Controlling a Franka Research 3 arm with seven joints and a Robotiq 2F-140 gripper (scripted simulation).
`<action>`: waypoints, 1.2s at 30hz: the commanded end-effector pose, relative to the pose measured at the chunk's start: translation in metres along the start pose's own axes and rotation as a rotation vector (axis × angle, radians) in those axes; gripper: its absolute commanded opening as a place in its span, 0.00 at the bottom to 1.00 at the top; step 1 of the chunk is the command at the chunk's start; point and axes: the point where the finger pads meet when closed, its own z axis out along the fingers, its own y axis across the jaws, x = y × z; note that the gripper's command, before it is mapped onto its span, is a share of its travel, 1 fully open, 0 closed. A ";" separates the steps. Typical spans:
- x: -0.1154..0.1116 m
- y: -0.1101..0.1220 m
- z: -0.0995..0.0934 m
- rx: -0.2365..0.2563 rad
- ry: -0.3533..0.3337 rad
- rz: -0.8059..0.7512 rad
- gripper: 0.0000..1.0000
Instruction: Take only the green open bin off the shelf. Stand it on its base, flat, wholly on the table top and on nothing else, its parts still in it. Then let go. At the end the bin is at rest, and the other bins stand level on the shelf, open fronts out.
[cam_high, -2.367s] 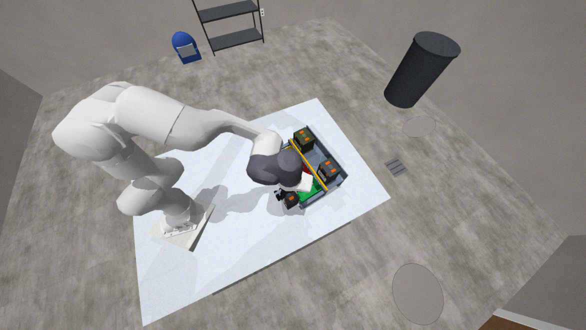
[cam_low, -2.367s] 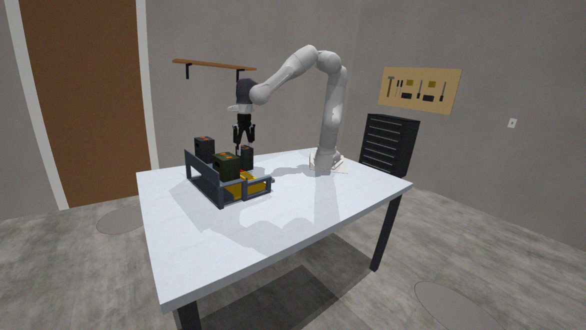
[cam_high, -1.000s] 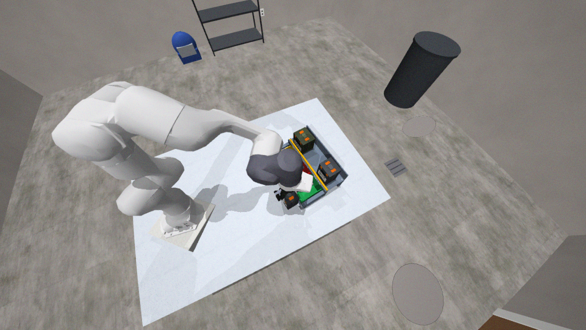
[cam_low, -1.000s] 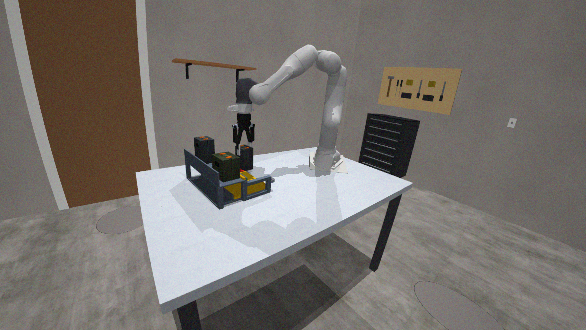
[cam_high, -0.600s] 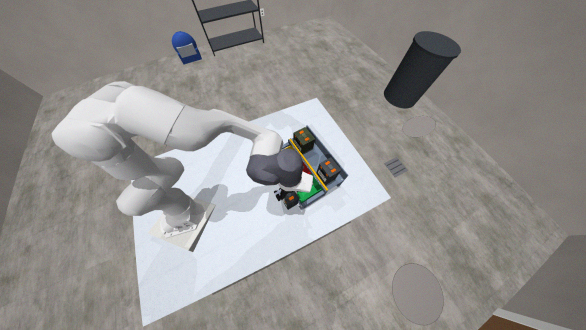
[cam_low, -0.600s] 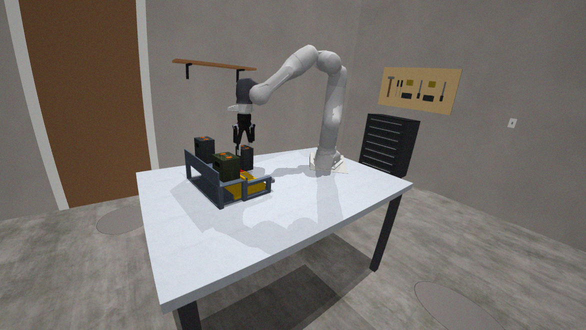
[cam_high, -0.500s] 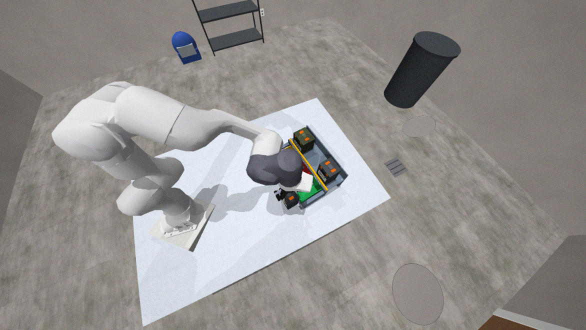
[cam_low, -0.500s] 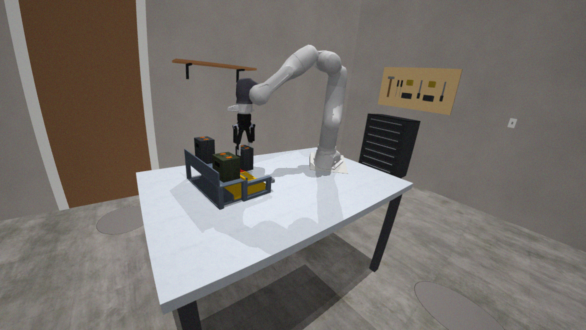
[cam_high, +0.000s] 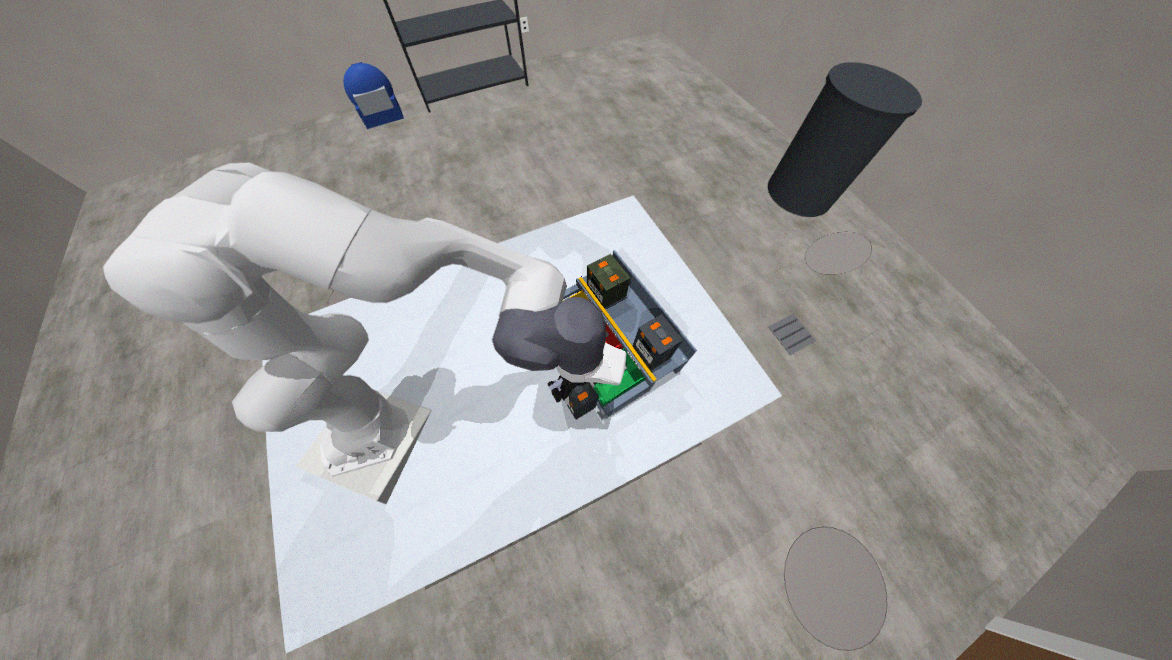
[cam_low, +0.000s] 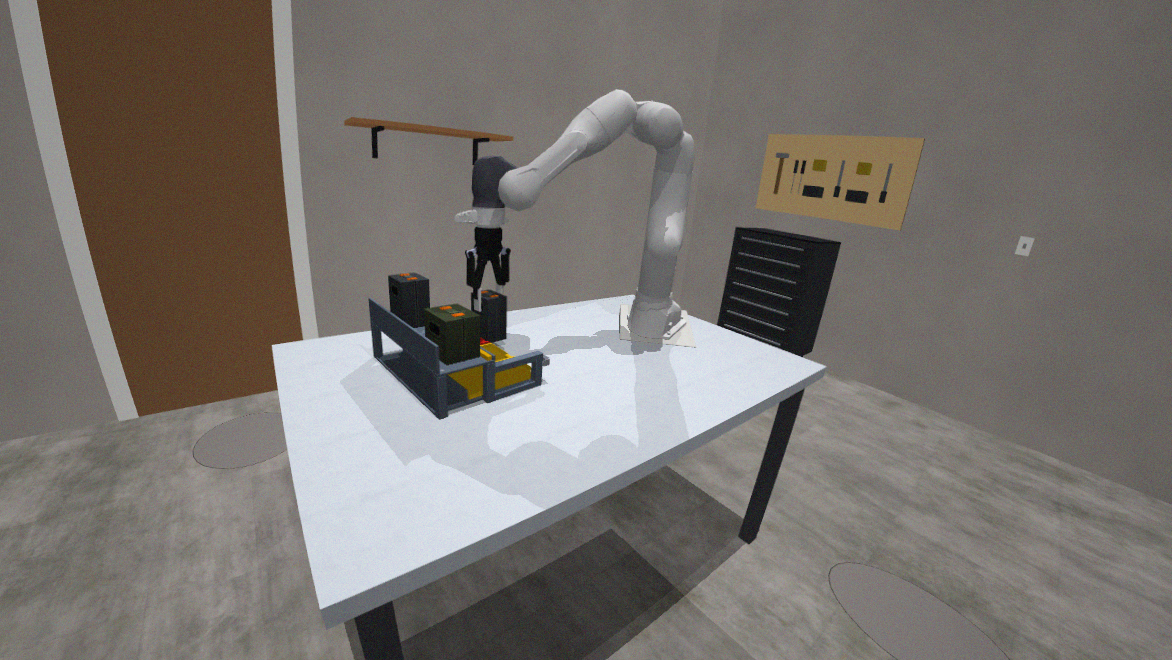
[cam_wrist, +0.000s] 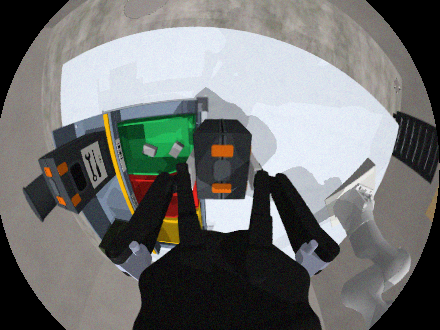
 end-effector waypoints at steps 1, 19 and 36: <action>0.006 -0.005 -0.008 0.014 0.017 -0.004 0.00; 0.006 -0.005 -0.008 0.014 0.017 -0.004 0.00; 0.006 -0.005 -0.008 0.014 0.017 -0.004 0.00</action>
